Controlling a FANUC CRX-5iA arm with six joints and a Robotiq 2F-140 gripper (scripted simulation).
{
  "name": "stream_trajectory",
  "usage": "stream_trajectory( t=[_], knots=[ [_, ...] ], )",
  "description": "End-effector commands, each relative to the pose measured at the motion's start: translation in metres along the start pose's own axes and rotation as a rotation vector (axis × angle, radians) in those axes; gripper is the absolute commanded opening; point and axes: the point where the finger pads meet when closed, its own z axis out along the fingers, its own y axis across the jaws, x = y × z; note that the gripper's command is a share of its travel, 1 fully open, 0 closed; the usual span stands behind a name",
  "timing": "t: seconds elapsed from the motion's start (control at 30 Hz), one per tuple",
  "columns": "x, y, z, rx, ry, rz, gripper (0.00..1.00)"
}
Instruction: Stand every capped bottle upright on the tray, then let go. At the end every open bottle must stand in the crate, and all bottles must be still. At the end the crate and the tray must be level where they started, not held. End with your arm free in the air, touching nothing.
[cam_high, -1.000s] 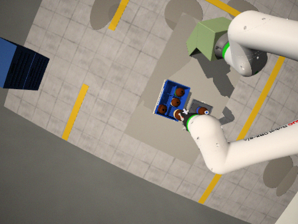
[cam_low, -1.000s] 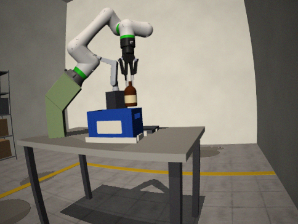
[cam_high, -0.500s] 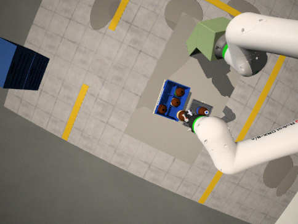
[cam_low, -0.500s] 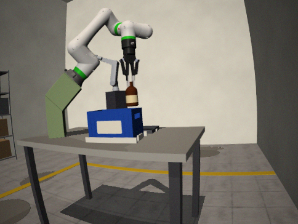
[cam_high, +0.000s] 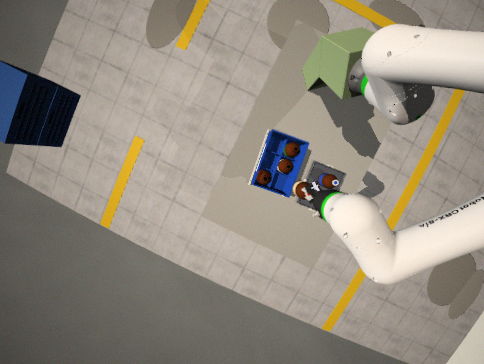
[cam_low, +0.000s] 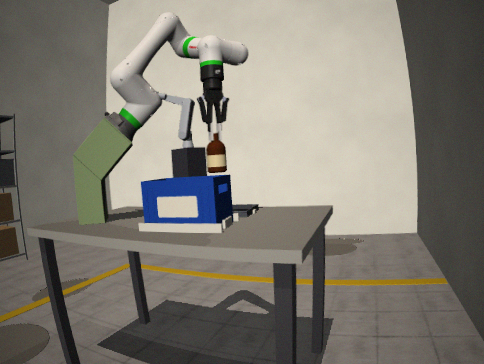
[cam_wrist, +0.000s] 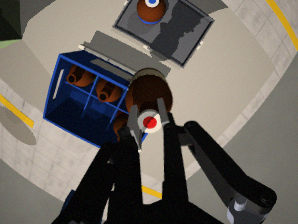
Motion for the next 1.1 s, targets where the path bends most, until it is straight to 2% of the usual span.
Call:
stream_trajectory(
  t=[0.0,1.07],
  knots=[
    [0.003,0.004,0.0,0.001,-0.001,0.0,0.0],
    [0.036,0.048,0.0,0.0,-0.001,0.0,0.0]
  ],
)
